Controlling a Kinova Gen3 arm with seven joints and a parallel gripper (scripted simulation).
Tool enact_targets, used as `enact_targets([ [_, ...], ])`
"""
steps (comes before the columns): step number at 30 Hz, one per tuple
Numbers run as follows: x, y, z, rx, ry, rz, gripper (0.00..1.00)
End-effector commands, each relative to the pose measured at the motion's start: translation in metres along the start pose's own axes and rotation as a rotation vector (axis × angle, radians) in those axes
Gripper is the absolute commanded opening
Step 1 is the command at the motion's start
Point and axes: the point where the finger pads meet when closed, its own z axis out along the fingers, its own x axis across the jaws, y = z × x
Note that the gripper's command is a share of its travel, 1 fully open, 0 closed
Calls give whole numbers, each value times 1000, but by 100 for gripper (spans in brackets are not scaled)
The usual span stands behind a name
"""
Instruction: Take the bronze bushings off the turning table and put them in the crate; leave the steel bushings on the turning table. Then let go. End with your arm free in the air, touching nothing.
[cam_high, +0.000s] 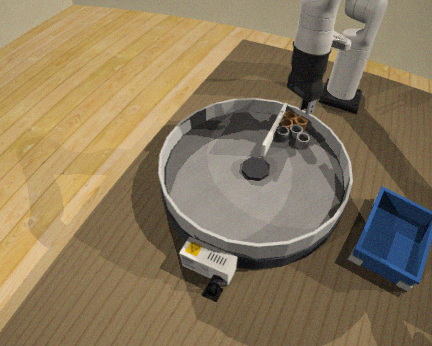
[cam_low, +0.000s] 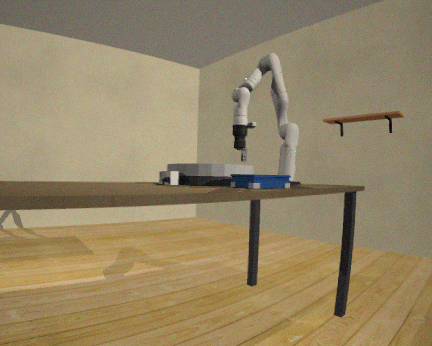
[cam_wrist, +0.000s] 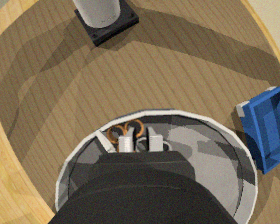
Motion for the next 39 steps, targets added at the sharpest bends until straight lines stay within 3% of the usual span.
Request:
enact_targets([
  [1, -1, -3, 4, 11, -3, -1, 40],
  [11, -1, -3, 4, 11, -3, -1, 40],
  [16, -1, -3, 19, 12, -3, 0, 40],
  [39, -1, -3, 24, 12, -3, 0, 40],
])
